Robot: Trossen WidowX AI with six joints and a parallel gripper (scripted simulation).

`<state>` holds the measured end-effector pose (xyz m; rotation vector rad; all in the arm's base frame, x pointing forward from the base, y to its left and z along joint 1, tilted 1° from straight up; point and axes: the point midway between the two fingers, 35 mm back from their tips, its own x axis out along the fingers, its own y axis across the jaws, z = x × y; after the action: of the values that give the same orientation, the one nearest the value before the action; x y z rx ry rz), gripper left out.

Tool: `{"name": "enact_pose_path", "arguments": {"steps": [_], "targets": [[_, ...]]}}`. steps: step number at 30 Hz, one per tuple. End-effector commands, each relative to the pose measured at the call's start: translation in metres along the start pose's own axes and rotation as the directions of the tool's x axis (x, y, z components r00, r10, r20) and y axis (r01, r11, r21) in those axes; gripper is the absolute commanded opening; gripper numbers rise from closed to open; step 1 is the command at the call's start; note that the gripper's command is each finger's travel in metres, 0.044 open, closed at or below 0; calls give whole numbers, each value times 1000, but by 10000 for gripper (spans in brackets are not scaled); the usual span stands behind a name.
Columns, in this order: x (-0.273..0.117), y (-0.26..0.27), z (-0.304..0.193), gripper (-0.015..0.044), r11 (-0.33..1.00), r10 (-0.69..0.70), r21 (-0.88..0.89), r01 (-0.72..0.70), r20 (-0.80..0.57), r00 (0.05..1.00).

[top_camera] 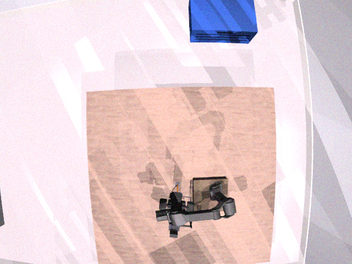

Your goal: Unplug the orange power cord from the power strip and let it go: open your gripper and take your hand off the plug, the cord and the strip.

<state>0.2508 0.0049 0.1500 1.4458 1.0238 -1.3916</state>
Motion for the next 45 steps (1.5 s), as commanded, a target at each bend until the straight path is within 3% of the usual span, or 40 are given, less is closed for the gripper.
{"name": "enact_pose_path", "arguments": {"steps": [1, 32, 45], "targets": [[0, 1, 5, 0, 1000, 2, 0, -2, 2, 1000], [1, 0, 56, 0, 1000, -1, 2, 1, 5, 1000], [0, 3, 49, 341, 1000, -2, 3, 2, 3, 1000]]}}
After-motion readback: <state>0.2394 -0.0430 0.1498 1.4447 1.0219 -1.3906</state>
